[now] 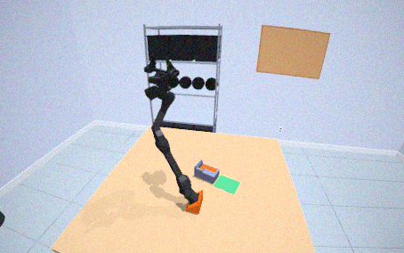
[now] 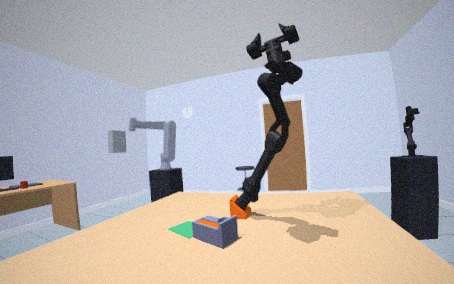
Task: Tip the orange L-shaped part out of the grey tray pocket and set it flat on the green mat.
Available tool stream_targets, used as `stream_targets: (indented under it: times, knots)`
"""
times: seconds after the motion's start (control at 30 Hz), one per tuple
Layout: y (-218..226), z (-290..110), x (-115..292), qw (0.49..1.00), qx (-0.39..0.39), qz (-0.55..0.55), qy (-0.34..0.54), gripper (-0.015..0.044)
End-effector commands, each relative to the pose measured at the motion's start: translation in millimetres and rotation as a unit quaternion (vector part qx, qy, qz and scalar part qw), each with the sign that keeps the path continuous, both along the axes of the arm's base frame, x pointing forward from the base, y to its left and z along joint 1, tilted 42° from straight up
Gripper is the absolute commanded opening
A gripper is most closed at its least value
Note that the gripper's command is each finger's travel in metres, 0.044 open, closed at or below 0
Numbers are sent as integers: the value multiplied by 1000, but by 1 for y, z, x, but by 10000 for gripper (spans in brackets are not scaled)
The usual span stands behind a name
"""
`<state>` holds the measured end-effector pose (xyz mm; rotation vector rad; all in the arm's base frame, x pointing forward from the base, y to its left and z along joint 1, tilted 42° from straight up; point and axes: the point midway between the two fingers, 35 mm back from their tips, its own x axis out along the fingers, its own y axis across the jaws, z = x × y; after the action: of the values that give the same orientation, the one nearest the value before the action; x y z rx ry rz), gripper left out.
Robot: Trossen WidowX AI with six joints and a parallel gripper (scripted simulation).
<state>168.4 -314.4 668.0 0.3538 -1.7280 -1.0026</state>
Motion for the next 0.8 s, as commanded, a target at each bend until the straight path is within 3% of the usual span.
stream_targets:
  times: [0.0,0.23,0.33,0.57,0.77]
  knots:
    - [-2,-1,4,1000,5,0,13,374]
    - [-53,-57,110,943,112,29,311,190]
    - [-67,-97,149,892,148,56,423,180]
    - [-71,-236,226,698,217,164,663,180]
    - [-34,-367,244,491,256,288,781,180]
